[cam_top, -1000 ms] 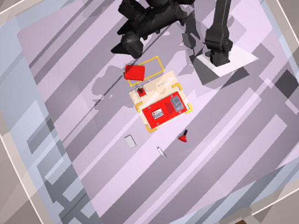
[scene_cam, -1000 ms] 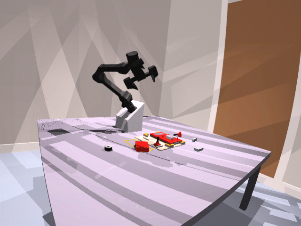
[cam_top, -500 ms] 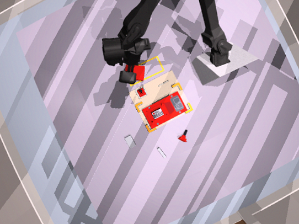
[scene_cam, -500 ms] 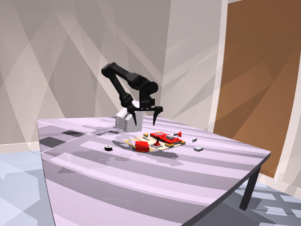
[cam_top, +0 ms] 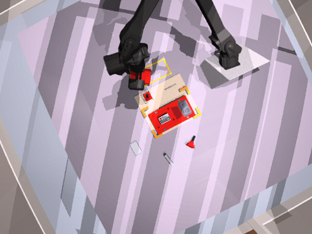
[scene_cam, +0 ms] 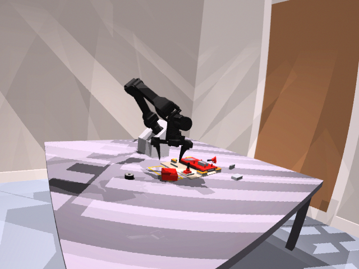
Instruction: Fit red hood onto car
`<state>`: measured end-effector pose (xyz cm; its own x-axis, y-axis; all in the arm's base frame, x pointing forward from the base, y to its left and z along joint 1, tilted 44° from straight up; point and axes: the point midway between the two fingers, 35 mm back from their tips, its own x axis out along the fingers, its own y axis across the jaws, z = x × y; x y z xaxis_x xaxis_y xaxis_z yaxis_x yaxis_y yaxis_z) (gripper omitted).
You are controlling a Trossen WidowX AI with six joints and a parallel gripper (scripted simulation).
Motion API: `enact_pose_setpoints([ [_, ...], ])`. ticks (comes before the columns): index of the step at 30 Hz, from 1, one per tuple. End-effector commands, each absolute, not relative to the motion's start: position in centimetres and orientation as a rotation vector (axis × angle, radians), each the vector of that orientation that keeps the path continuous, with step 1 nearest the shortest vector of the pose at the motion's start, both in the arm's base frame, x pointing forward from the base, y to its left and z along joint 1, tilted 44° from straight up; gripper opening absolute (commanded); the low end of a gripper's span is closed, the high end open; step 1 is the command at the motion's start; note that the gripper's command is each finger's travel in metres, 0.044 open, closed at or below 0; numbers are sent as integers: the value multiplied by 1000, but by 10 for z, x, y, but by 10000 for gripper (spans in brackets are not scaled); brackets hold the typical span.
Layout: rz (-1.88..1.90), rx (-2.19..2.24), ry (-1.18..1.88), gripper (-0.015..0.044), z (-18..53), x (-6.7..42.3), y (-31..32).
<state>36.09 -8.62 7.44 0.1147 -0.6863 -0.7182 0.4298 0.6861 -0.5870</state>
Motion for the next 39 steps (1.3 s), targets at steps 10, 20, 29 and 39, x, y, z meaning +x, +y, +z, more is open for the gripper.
enact_pose_setpoints([
  [10,-829,-252,1204,440,66,363,-92],
  [20,-829,-252,1204,440,60,365,-98],
  [29,-829,-252,1204,440,55,366,-102],
  [39,-829,-252,1204,440,49,368,-107],
])
